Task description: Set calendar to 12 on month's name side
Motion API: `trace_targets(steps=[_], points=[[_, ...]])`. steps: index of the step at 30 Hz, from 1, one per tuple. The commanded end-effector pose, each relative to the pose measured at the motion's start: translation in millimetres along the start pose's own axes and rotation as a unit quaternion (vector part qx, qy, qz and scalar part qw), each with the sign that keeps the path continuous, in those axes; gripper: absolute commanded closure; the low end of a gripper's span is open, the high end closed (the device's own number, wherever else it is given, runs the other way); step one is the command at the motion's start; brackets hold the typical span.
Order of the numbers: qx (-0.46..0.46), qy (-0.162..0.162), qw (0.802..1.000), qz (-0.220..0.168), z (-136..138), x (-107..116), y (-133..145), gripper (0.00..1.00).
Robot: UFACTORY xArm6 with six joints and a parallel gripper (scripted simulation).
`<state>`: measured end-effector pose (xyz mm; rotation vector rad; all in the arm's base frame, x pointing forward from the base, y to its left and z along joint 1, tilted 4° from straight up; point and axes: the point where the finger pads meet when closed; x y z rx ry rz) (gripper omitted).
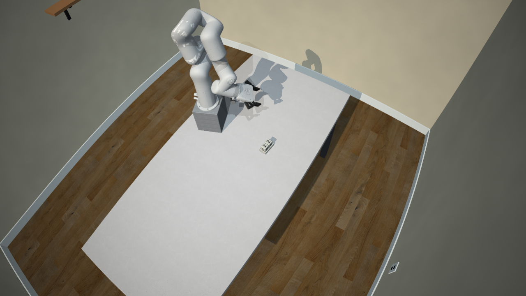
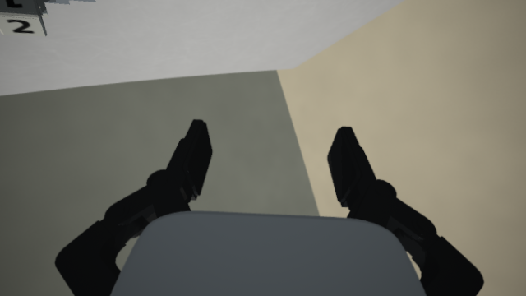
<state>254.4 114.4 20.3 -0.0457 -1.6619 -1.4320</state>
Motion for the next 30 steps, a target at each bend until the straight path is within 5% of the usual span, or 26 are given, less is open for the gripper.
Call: trace_targets(steps=[1, 19, 30], points=[[0.0, 0.0, 1.0, -0.001, 0, 0, 1, 0.0], [-0.002, -0.001, 1.0, 0.0, -1, 0, 1, 0.0], [-0.146, -0.076, 0.985, 0.053, -57, -12, 4, 0.0]])
Point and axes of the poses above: the point where the finger pads meet when closed, its own x axis back along the fingers, its own z axis across the jaws, y = z × x, and after that the axes turned 15 degrees about x, right-handed
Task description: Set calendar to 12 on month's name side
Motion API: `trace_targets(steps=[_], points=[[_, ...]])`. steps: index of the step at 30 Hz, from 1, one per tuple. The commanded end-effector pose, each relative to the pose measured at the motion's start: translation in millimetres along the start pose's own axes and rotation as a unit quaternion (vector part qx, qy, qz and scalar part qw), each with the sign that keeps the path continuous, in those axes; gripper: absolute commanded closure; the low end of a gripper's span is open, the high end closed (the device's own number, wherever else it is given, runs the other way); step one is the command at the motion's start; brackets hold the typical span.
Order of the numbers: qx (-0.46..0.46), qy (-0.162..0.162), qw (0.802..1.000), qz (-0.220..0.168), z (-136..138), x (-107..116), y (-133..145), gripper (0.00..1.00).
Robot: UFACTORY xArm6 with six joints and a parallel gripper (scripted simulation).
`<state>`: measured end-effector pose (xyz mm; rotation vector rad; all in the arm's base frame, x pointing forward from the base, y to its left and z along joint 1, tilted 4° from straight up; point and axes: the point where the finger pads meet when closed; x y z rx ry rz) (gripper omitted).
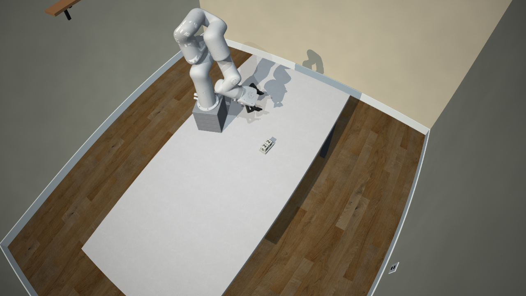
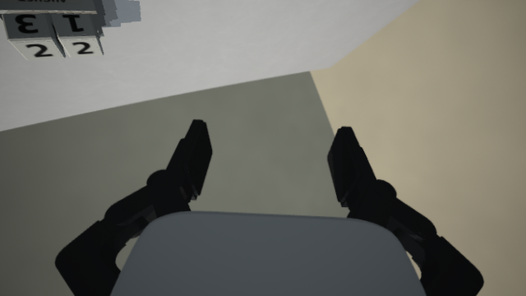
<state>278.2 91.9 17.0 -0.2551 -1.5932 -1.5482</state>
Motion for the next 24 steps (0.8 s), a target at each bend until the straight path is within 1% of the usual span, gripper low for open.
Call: trace_targets(steps=[1, 2, 4, 6, 9, 13, 17, 18, 19, 21, 22, 23, 24], points=[[-0.063, -0.033, 0.997, 0.027, -24, -10, 5, 0.0], [-0.084, -0.044, 0.995, 0.033, -31, -12, 6, 0.0], [-0.084, -0.044, 0.995, 0.033, -31, -12, 6, 0.0], [-0.131, -0.068, 0.988, 0.047, -46, -15, 9, 0.0], [-0.157, -0.082, 0.983, 0.054, -54, -17, 10, 0.0], [-0.211, -0.109, 0.969, 0.066, -70, -20, 11, 0.0], [-0.264, -0.137, 0.952, 0.077, -85, -22, 12, 0.0], [-0.267, -0.138, 0.95, 0.078, -86, -22, 12, 0.0], [-0.289, -0.149, 0.942, 0.082, -92, -23, 12, 0.0], [-0.289, -0.149, 0.942, 0.082, -92, -23, 12, 0.0], [-0.324, -0.167, 0.927, 0.088, -101, -24, 12, 0.0], [-0.325, -0.167, 0.926, 0.088, -101, -24, 12, 0.0], [-0.344, -0.176, 0.918, 0.091, -105, -25, 12, 0.0]])
Point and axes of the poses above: the point where the finger pads meet when closed, its own x axis back along the fingers, its own z axis across the jaws, y = z × x, and after that the axes turned 15 degrees about x, right-handed
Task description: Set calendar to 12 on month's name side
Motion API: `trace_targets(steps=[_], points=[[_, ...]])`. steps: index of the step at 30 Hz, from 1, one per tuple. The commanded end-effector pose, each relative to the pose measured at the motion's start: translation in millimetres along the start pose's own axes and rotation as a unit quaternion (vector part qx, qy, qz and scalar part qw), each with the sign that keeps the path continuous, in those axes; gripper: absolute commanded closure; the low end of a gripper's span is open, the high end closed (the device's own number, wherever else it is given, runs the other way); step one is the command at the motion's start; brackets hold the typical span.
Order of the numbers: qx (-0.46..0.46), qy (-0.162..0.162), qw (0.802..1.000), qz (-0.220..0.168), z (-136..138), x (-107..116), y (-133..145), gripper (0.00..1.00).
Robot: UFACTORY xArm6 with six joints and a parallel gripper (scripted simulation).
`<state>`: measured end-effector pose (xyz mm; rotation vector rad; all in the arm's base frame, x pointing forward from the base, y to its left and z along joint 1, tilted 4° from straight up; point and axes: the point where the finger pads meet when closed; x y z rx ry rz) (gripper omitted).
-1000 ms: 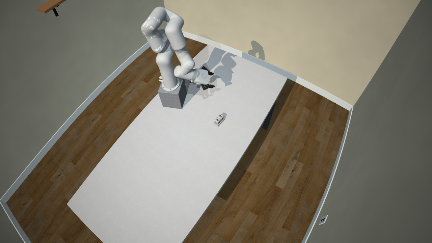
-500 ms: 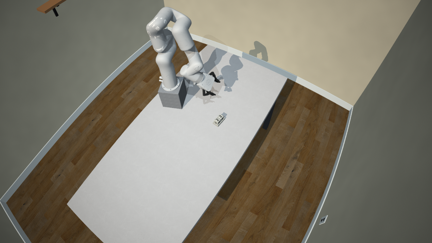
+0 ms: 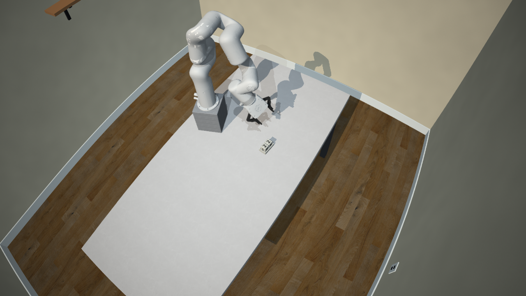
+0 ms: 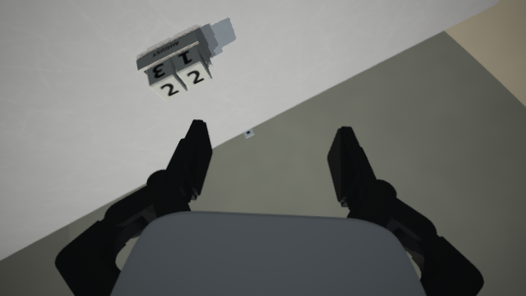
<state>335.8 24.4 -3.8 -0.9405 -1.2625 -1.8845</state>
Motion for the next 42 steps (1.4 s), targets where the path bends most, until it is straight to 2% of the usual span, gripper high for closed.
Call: trace_targets(steps=[1, 9, 12, 14, 16, 19, 22, 23, 31, 32, 38, 39, 42], points=[[-0.075, -0.038, 0.996, 0.02, -14, -9, 13, 0.0], [-0.171, -0.082, 0.981, 0.034, -29, -15, 22, 0.0], [-0.218, -0.103, 0.97, 0.041, -36, -18, 26, 0.0], [-0.218, -0.103, 0.97, 0.041, -36, -18, 26, 0.0], [-0.266, -0.125, 0.955, 0.047, -42, -20, 29, 0.0], [-0.292, -0.137, 0.945, 0.05, -46, -22, 31, 0.0], [-0.292, -0.137, 0.945, 0.05, -46, -22, 31, 0.0], [-0.343, -0.16, 0.924, 0.055, -52, -24, 33, 0.0], [-0.347, -0.162, 0.922, 0.056, -52, -24, 33, 0.0], [-0.396, -0.184, 0.897, 0.061, -58, -26, 35, 0.0], [-0.396, -0.184, 0.897, 0.061, -58, -26, 35, 0.0], [-0.44, -0.204, 0.872, 0.065, -62, -28, 36, 0.0], [-0.44, -0.204, 0.872, 0.065, -62, -28, 36, 0.0]])
Point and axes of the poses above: the point where the finger pads meet when closed, its own x axis back along the fingers, its own z axis across the jaws, y = z × x, and after that the axes turned 15 degrees about x, right-handed
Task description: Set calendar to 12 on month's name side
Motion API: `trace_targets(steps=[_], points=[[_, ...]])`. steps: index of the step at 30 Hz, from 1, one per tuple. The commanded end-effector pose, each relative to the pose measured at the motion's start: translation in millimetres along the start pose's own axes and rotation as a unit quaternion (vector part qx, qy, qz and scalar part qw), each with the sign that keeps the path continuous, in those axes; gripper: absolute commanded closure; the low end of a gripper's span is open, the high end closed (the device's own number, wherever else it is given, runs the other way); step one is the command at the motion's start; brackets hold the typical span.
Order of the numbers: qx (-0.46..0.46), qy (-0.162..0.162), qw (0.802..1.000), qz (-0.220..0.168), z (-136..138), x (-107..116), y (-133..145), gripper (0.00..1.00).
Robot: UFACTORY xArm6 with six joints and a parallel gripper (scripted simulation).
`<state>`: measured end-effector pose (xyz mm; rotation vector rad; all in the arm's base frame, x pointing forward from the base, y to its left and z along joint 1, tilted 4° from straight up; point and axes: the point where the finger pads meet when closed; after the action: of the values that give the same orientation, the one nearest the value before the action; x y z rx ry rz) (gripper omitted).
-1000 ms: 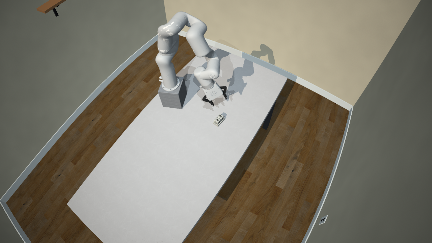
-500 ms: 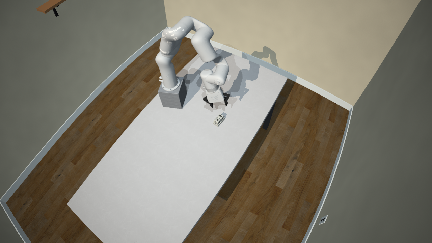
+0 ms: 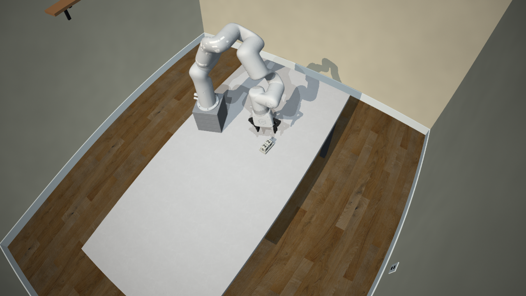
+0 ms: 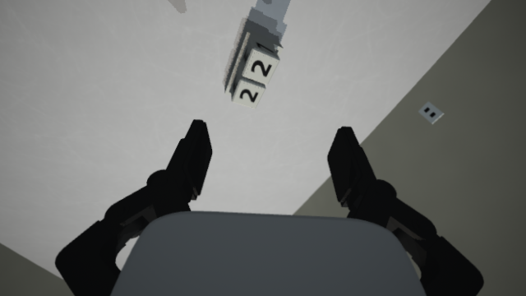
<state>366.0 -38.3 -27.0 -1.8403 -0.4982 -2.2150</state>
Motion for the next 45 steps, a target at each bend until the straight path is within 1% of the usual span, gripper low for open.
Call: trace_targets(steps=[1, 2, 6, 7, 8, 9, 10, 11, 12, 14, 16, 35, 37, 38, 40, 42, 45], points=[[-0.032, -0.017, 0.999, -0.005, 1, -1, 3, 0.0], [-0.076, -0.035, 0.996, 0.0, 0, -3, 6, 0.0], [-0.076, -0.035, 0.996, 0.0, 0, -3, 6, 0.0], [-0.113, -0.051, 0.992, 0.003, -1, -4, 8, 0.0], [-0.113, -0.051, 0.992, 0.003, -1, -4, 8, 0.0], [-0.142, -0.064, 0.988, 0.006, -1, -5, 10, 0.0], [-0.142, -0.064, 0.988, 0.006, -1, -5, 10, 0.0], [-0.163, -0.073, 0.984, 0.008, -2, -6, 10, 0.0], [-0.166, -0.074, 0.983, 0.008, -2, -6, 10, 0.0], [-0.193, -0.086, 0.977, 0.01, -2, -7, 11, 0.0], [-0.201, -0.09, 0.975, 0.011, -2, -7, 12, 0.0], [-0.201, -0.09, 0.975, 0.011, -3, -7, 12, 0.0], [-0.181, -0.09, 0.979, 0.012, -10, -8, 12, 0.0], [-0.158, -0.09, 0.983, 0.014, -17, -8, 11, 0.0], [-0.158, -0.09, 0.983, 0.014, -17, -8, 11, 0.0], [-0.093, -0.089, 0.992, 0.019, -40, -9, 10, 0.0], [-0.061, -0.088, 0.994, 0.022, -51, -10, 8, 0.0]])
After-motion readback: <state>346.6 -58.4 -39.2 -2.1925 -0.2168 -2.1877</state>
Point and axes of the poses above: the point where the finger pads meet when closed, its own x axis back along the fingers, its own z axis across the jaws, y = z × x, and after that the axes turned 15 degrees about x, right-handed
